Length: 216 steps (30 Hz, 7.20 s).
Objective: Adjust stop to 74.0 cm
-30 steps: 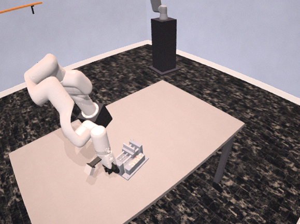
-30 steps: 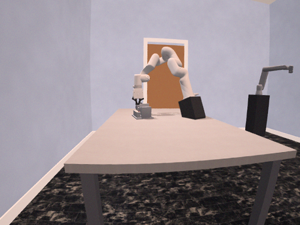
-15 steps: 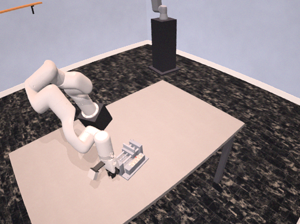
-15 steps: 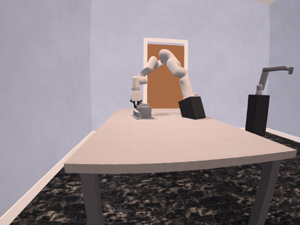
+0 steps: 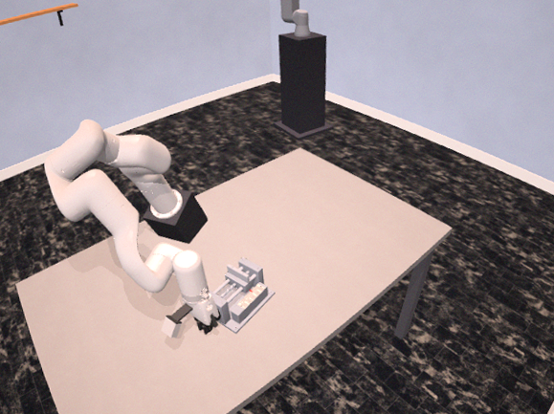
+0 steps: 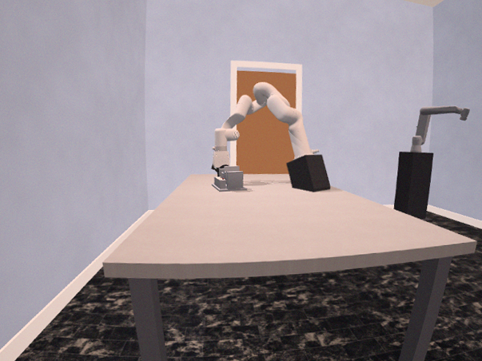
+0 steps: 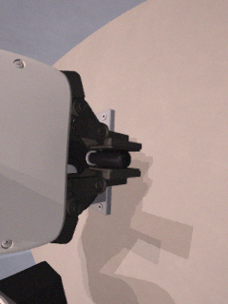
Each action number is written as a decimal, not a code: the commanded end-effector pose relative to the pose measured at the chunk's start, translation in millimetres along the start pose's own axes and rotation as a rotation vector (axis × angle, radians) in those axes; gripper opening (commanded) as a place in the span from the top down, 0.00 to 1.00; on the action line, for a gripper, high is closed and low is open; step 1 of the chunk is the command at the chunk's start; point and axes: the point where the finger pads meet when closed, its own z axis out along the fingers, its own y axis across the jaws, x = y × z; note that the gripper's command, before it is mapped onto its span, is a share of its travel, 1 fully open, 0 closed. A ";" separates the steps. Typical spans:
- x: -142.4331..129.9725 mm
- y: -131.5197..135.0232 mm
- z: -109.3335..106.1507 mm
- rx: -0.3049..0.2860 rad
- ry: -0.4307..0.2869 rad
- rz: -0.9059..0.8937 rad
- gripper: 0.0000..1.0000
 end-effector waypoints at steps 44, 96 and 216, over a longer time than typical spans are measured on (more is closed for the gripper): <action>0.0 46.7 -38.3 0.005 0.003 -0.001 0.94; -0.1 1.8 -56.7 0.005 0.003 -0.001 0.94; 0.0 -11.5 -44.1 0.005 0.003 -0.001 0.94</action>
